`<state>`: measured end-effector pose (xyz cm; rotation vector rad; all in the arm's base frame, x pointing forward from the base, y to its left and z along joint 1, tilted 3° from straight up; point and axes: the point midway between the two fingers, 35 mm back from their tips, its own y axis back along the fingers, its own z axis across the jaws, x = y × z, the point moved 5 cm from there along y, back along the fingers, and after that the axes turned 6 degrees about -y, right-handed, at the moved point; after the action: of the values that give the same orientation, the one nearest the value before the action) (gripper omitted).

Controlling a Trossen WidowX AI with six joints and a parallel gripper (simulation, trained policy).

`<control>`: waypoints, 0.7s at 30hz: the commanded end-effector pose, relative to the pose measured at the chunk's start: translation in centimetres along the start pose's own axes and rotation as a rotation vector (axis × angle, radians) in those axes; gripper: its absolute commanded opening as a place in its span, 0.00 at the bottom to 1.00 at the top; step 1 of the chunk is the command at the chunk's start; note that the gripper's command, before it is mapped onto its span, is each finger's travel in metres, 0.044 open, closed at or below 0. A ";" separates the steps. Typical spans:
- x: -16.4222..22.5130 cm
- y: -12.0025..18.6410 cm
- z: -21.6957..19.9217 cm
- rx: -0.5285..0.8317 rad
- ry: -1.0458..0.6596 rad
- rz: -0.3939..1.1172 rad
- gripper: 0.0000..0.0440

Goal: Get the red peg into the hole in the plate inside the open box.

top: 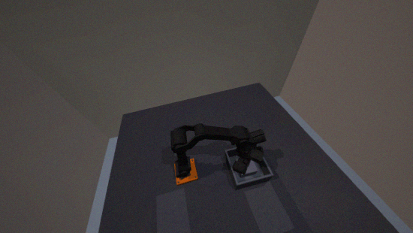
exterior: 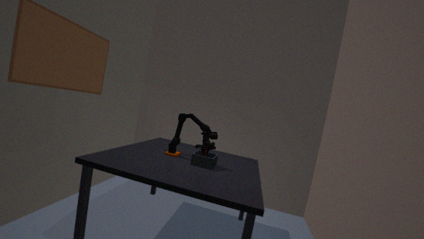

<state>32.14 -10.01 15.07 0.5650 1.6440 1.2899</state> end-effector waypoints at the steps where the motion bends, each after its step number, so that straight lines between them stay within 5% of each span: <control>1: 0.3 -1.2 0.0 -0.005 0.050 0.037 0.03; 8: 0.3 -2.5 -0.1 -0.008 0.095 0.087 0.36; 16: -1.8 -1.5 0.9 -0.047 0.147 0.081 0.42; 21: -2.8 -1.1 1.8 -0.054 0.156 0.102 0.63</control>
<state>34.48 -11.64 14.96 0.5253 1.7156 1.4572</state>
